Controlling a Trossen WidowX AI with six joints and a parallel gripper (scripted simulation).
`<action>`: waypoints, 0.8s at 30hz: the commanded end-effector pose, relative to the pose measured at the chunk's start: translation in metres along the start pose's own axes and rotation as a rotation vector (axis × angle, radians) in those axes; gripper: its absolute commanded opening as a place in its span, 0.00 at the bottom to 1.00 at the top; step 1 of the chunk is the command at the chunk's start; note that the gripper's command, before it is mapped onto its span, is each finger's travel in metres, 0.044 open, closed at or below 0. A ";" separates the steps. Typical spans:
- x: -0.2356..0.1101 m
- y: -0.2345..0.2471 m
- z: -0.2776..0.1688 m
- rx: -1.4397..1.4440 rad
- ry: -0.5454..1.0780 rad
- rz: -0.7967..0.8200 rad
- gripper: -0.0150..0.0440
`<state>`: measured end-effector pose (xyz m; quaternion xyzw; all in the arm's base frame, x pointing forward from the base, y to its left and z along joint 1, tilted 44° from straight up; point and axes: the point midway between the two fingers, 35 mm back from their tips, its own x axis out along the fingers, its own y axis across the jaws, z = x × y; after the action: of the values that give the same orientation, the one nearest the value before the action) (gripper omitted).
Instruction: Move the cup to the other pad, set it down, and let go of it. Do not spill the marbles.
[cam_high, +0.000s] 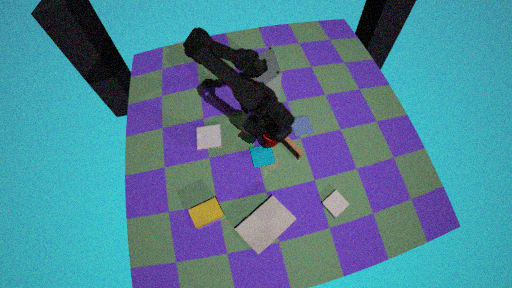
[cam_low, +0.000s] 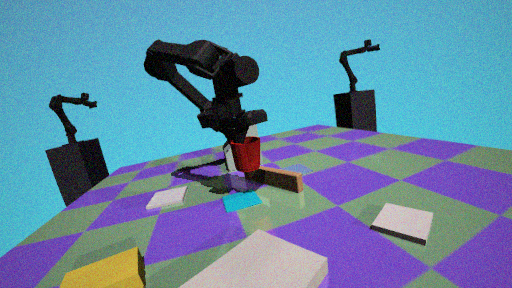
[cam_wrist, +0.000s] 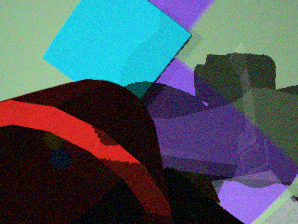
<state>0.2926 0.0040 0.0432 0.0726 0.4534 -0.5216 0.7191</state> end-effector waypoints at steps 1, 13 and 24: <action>-0.004 0.000 0.013 0.003 -0.007 0.008 0.25; -0.007 -0.002 0.043 0.004 -0.009 0.007 0.25; 0.006 -0.002 0.043 0.004 -0.009 0.008 0.25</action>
<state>0.3160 -0.0239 0.0668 0.0765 0.4491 -0.5208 0.7219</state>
